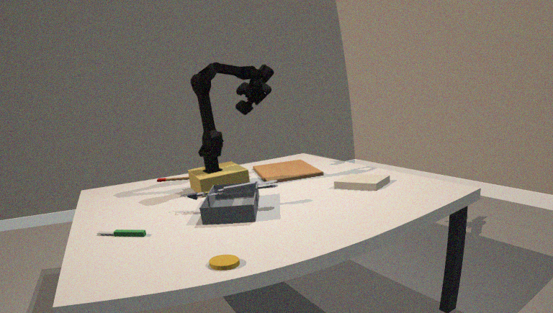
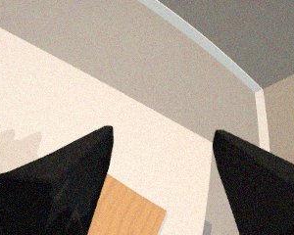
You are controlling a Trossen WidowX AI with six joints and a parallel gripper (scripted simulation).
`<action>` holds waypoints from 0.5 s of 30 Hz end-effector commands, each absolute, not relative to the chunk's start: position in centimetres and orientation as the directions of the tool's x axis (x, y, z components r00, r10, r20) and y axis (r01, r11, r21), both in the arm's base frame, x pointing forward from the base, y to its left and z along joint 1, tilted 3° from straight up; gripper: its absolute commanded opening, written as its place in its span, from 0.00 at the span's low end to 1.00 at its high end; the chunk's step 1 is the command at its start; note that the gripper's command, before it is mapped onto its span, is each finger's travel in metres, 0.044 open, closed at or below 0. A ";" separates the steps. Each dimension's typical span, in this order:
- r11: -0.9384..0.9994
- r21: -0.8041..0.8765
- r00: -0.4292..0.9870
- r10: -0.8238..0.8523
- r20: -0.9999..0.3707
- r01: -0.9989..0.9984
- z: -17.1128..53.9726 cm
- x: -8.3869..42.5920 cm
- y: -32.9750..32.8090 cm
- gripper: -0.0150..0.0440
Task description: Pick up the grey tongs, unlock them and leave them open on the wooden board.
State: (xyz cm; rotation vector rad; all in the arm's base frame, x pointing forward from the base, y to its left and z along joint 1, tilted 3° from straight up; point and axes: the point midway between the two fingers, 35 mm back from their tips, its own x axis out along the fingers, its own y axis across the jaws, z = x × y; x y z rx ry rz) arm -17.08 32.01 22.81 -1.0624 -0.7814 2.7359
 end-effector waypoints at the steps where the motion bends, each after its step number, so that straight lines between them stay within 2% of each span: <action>1: -0.903 -0.292 -0.606 0.428 -0.670 -0.314 20.5 -10.0 34.0 0.69; 7: -0.706 -0.123 -0.419 0.541 -0.729 -0.698 18.5 -2.0 34.6 0.69; 11: -0.327 0.041 -0.239 0.594 -0.768 -0.944 16.8 4.9 33.8 0.69; 15: 0.057 0.151 -0.088 0.599 -0.796 -0.987 15.5 10.3 32.0 0.69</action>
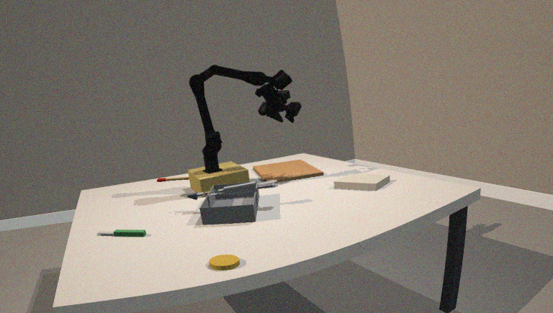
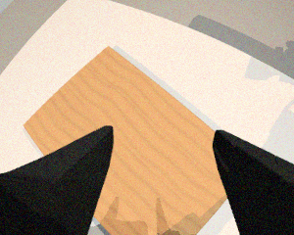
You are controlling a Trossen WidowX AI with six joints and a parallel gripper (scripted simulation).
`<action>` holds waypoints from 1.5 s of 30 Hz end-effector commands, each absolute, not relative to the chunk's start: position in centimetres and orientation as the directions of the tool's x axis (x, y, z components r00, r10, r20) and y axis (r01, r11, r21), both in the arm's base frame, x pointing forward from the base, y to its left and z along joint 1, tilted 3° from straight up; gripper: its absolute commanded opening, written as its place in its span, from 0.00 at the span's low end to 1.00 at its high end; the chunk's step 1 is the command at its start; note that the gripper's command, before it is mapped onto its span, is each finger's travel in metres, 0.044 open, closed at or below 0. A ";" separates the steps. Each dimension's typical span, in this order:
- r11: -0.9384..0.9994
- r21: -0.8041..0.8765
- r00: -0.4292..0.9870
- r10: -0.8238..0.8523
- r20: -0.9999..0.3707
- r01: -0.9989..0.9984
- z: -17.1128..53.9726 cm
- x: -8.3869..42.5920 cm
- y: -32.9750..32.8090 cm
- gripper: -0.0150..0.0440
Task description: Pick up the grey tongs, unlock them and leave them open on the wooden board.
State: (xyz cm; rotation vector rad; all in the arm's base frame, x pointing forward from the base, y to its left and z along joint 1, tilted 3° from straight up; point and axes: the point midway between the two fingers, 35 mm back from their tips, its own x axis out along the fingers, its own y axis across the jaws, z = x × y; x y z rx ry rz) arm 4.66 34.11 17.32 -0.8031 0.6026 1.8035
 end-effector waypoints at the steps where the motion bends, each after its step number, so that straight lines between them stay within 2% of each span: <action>1: 0.148 0.174 -0.053 0.595 -0.802 -0.974 15.2 11.5 31.5 0.69; 6: 0.553 0.263 0.105 0.546 -0.831 -0.791 13.6 17.0 27.9 0.69; 10: 0.812 0.321 0.233 0.476 -0.848 -0.488 12.4 21.1 24.2 0.69; 14: 0.923 0.361 0.338 0.384 -0.859 -0.132 11.4 24.3 19.9 0.69; 17: 0.908 0.388 0.402 0.301 -0.865 0.156 10.7 26.3 16.5 0.69; 23: 0.638 0.436 0.484 0.111 -0.868 0.635 9.4 28.6 9.2 0.69; 29: 0.152 0.482 0.498 -0.092 -0.862 0.863 8.3 29.0 1.8 0.69; 33: -0.198 0.515 0.473 -0.224 -0.852 0.834 7.6 28.3 -2.9 0.69; 38: -0.571 0.553 0.404 -0.378 -0.833 0.607 6.9 26.3 -8.5 0.69; 40: -0.621 0.559 0.388 -0.402 -0.829 0.550 6.8 25.9 -9.4 0.69; 45: -0.621 0.559 0.388 -0.402 -0.829 0.550 6.8 25.9 -9.4 0.69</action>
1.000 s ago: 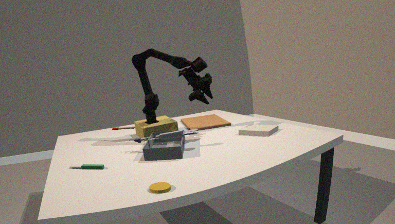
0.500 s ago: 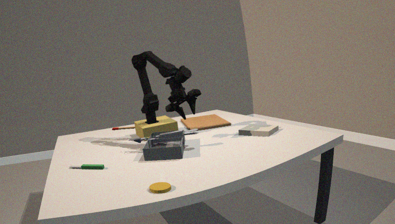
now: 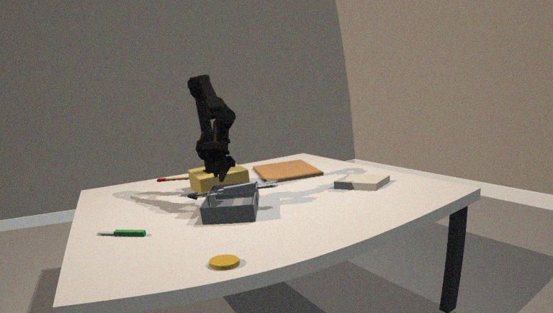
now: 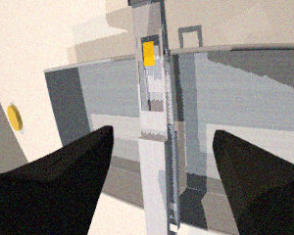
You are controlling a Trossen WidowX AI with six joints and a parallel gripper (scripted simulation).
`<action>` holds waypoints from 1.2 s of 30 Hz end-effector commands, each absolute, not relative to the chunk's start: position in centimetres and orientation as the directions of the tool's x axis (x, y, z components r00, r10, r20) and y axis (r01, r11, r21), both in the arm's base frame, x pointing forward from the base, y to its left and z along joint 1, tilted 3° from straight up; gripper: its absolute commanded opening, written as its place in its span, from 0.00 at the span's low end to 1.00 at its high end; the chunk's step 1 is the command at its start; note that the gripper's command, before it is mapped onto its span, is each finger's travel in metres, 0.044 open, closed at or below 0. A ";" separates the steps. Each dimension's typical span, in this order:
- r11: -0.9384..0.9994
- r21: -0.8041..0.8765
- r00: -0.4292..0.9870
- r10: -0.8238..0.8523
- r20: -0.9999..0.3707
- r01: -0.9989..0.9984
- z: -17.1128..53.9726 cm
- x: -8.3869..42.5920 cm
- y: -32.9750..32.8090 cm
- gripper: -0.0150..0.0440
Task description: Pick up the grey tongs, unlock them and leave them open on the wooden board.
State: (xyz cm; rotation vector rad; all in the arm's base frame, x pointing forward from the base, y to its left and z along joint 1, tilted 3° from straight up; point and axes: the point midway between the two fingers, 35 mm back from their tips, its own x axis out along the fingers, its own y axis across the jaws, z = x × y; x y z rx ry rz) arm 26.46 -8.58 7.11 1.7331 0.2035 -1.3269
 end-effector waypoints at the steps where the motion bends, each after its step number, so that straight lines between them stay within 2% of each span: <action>1: -0.621 0.559 0.388 -0.402 -0.829 0.550 6.8 25.9 -9.4 0.69; 36: -0.619 0.557 0.386 -0.403 -0.830 0.553 4.3 28.5 -10.3 0.69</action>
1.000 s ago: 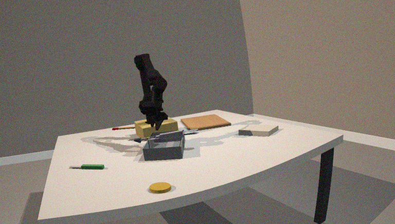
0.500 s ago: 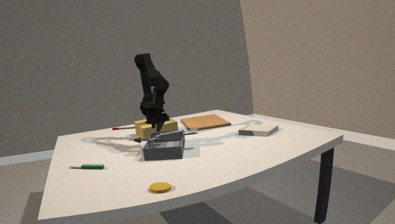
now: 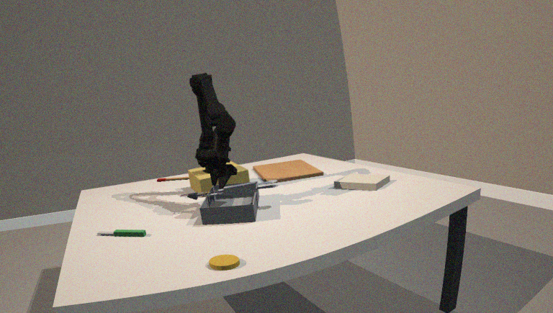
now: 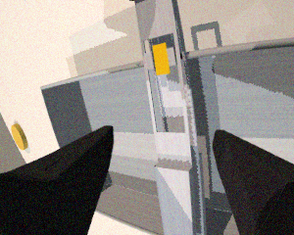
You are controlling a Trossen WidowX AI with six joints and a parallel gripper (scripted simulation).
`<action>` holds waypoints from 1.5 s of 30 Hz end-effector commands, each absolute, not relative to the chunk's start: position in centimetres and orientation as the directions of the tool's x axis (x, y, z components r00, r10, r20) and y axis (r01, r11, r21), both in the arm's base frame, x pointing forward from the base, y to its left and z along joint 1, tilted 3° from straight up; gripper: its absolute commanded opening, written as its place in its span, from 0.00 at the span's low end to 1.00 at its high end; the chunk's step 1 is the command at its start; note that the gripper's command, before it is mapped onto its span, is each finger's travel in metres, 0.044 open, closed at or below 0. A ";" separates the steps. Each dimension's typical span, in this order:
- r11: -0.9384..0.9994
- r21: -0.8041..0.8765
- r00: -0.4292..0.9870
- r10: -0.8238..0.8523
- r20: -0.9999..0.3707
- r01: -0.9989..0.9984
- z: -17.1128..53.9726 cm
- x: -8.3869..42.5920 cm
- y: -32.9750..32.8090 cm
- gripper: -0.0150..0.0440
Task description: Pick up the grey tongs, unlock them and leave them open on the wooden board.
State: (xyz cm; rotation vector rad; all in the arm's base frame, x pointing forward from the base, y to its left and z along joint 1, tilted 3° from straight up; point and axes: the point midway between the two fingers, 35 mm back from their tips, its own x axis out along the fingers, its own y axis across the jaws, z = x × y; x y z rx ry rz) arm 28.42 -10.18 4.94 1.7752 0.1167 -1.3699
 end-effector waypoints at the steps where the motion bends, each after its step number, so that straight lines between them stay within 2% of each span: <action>1: -0.619 0.558 0.386 -0.403 -0.830 0.553 4.1 28.5 -10.3 0.69; 33: -0.618 0.560 0.387 -0.405 -0.829 0.553 0.1 30.0 -12.3 0.69; 34: -0.619 0.566 0.389 -0.412 -0.824 0.544 0.5 30.1 -12.4 0.65; 45: -0.619 0.566 0.389 -0.412 -0.824 0.544 0.5 30.1 -12.4 0.53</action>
